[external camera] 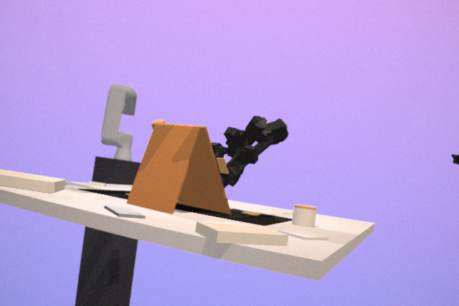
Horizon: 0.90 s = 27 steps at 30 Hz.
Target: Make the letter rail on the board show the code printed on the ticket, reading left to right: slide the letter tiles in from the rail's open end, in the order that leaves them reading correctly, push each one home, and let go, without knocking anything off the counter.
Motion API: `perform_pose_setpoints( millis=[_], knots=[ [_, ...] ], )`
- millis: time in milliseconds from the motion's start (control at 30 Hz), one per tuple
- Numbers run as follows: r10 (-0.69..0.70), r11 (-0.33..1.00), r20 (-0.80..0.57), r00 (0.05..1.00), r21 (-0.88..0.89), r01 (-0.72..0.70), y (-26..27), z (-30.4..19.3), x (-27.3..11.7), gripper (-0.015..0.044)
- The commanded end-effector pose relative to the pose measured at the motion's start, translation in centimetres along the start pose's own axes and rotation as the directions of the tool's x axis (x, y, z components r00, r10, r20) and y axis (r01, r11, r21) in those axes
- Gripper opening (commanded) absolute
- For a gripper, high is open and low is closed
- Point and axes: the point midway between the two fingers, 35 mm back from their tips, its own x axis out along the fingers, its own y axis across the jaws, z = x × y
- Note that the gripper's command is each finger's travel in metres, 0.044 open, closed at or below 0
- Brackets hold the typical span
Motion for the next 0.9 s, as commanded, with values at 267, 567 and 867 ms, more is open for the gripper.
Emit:
perform_pose_setpoints(
  millis=[267,567,867],
  knots=[
    [0.0,1.0,-0.006,1.0,-0.005,0.0,-0.7,-0.2,0.1,0.0],
    [-0.001,1.0,-0.006,1.0,-0.006,0.001,-1.2,-0.2,0.1,0.0],
    [-0.001,1.0,-0.006,1.0,-0.006,0.001,-1.6,-0.2,0.1,0.0]
  ],
)
